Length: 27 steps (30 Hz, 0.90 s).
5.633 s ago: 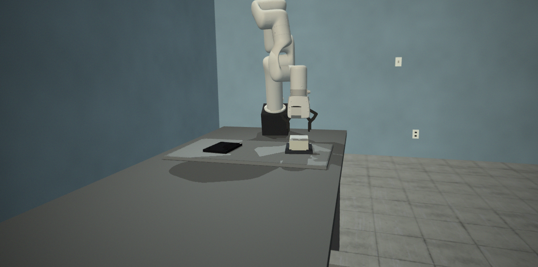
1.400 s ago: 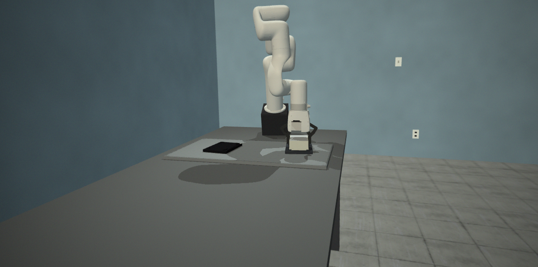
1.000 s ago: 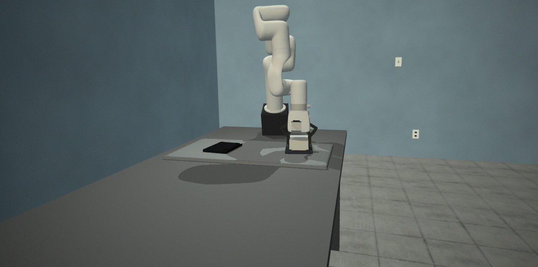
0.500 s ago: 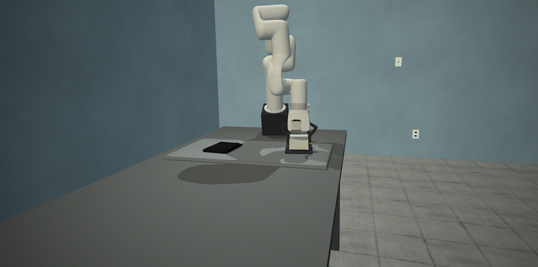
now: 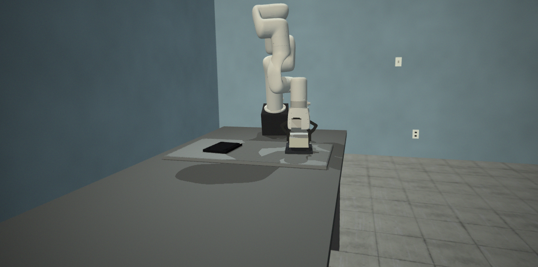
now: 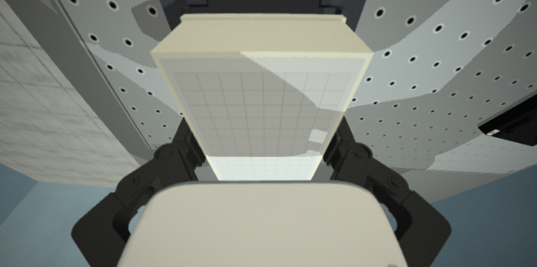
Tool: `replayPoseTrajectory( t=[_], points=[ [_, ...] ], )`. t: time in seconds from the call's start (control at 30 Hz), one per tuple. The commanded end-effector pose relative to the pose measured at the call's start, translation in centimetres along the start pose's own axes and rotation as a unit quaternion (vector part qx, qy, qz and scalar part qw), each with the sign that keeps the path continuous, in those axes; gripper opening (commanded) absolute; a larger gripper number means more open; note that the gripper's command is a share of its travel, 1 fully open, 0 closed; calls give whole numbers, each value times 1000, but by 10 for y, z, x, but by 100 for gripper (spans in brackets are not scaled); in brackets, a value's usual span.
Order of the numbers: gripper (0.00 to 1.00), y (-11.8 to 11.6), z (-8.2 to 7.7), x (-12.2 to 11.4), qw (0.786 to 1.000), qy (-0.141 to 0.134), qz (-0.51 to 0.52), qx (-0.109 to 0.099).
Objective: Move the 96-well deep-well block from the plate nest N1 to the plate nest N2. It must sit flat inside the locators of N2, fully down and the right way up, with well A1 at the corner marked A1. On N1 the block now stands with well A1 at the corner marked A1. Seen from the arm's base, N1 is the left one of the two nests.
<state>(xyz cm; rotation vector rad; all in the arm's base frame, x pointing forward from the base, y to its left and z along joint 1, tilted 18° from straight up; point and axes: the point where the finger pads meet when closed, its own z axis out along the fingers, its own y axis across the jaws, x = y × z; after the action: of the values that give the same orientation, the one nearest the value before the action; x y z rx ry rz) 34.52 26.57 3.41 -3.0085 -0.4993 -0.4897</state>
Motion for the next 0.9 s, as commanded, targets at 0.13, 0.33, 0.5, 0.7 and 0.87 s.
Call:
replayPoseTrajectory(
  t=[0.13,0.33,0.5,0.7,0.87],
  points=[
    [0,-1,-7,1,1000,1,0,1],
    [0,-1,-9,1,1000,1,0,1],
    [0,-1,-9,1,1000,1,0,1],
    [0,-1,-19,1,1000,1,0,1],
    [0,-1,-24,1,1000,1,0,1]
  ],
)
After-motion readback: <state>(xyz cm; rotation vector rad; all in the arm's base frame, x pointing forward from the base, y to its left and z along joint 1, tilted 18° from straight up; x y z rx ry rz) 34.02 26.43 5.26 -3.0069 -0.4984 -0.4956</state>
